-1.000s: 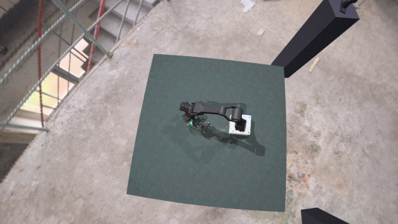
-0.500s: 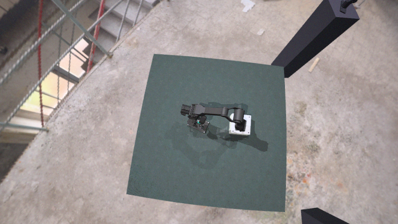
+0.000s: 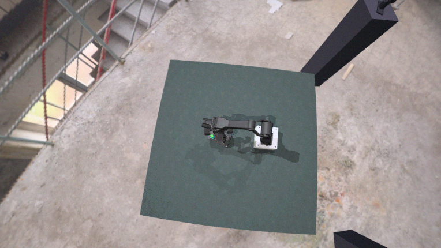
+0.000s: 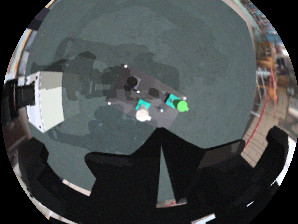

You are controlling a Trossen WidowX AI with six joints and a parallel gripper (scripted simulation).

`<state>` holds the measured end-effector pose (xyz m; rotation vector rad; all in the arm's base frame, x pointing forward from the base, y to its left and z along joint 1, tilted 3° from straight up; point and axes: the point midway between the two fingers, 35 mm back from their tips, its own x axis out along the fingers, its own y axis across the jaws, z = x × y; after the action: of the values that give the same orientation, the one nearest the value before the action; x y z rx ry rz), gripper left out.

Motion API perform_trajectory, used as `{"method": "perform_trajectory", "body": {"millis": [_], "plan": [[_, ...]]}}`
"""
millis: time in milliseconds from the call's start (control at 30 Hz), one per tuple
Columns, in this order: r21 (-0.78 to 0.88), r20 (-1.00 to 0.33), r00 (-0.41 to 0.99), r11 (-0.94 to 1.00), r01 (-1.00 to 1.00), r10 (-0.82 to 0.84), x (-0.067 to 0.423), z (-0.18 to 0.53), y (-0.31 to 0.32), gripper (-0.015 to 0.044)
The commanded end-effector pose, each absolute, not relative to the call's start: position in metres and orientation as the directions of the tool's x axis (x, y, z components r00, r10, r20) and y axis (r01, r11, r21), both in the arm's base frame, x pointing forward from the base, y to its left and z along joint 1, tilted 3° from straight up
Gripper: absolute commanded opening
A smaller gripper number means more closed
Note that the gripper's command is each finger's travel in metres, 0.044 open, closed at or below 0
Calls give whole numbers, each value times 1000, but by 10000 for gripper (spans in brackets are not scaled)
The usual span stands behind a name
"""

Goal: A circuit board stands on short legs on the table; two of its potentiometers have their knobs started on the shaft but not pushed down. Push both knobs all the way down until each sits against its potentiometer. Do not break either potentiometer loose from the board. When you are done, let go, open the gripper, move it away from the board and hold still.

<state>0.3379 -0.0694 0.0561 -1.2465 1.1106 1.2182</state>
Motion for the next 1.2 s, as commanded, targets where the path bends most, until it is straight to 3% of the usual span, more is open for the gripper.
{"method": "perform_trajectory", "body": {"millis": [0, 200, 1167], "plan": [[-34, -999, 28, -200, -979, 35, 330, 63, -66, 0], [0, -999, -13, -346, -938, 35, 320, 68, -61, 0], [0, -999, -13, -346, -938, 35, 319, 27, -60, 0]]}}
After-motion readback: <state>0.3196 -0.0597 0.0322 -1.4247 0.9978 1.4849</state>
